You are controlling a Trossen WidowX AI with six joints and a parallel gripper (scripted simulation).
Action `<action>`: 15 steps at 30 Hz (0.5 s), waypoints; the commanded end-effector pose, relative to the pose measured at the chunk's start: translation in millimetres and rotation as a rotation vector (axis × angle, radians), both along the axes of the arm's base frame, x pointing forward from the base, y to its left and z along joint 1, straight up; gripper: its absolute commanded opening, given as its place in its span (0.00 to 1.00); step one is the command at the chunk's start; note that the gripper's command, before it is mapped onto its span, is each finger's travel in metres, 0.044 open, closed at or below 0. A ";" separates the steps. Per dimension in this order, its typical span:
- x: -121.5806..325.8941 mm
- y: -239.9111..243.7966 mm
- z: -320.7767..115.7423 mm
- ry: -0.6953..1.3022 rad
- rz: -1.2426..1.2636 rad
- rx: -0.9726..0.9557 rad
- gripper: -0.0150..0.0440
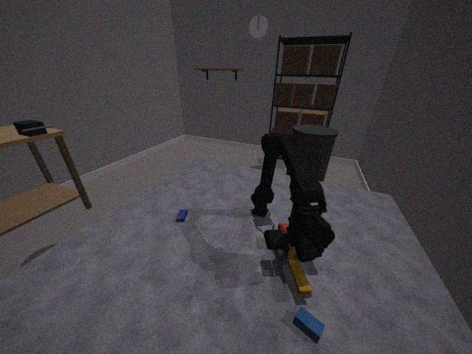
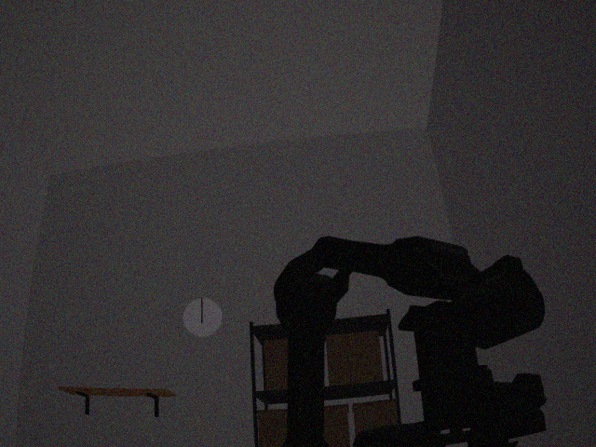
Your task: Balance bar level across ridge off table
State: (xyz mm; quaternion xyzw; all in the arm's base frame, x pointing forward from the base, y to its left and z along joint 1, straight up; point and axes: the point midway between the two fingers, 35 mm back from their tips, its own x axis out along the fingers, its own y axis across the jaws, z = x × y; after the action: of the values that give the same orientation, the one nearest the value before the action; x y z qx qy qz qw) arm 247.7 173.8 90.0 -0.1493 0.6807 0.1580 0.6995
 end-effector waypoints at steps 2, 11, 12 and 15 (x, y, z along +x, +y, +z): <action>0.1 -0.1 -2.0 -0.001 -0.004 -0.001 0.25; 0.2 -0.1 -2.7 -0.001 -0.004 -0.001 0.25; 0.2 -0.1 -2.8 -0.001 -0.004 -0.001 0.25; 0.2 -0.1 -3.0 -0.001 -0.004 -0.001 0.25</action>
State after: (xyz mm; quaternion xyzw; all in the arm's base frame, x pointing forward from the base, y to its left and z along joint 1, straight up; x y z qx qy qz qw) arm 247.8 173.9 89.2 -0.1493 0.6805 0.1580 0.6997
